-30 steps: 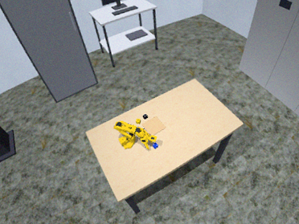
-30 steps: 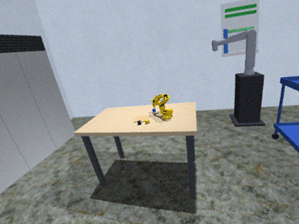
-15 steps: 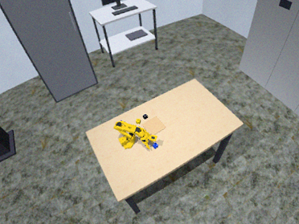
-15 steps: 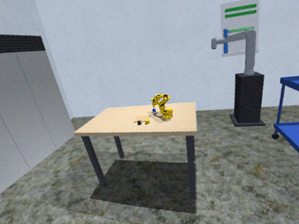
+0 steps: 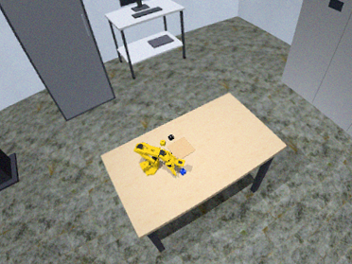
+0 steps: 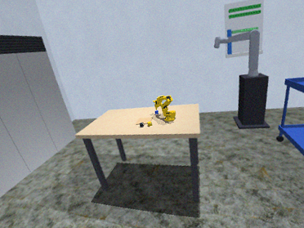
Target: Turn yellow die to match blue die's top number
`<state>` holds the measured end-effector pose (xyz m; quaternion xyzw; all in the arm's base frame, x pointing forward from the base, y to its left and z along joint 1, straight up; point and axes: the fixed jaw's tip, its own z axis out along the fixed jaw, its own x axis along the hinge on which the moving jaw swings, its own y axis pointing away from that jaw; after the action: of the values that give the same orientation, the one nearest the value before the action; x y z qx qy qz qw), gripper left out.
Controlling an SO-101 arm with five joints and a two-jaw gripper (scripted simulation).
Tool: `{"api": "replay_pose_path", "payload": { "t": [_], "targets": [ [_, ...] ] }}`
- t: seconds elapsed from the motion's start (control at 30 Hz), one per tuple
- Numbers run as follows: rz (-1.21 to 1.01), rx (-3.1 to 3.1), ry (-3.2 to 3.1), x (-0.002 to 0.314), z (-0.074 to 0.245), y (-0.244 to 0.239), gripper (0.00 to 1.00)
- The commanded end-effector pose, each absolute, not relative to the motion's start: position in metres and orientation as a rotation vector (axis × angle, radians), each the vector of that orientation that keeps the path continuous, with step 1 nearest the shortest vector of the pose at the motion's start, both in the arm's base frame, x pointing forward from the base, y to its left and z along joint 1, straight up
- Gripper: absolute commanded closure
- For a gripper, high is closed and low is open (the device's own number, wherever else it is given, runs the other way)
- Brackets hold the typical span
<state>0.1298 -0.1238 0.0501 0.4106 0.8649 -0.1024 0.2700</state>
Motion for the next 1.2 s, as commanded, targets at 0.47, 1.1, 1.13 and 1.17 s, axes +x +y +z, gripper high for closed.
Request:
{"api": "replay_pose_path", "payload": {
  "t": [0.47, 1.1, 1.13, 1.17],
  "targets": [
    [-0.300, 1.083, 2.281, 0.135, 0.062, -0.130, 0.65],
    [-0.284, 1.036, 2.300, 0.139, 0.062, -0.124, 0.65],
    [-0.278, 1.020, 2.306, 0.141, 0.062, -0.122, 0.65],
    [-0.272, 1.001, 2.313, 0.143, 0.062, -0.120, 0.65]
  ]
}}
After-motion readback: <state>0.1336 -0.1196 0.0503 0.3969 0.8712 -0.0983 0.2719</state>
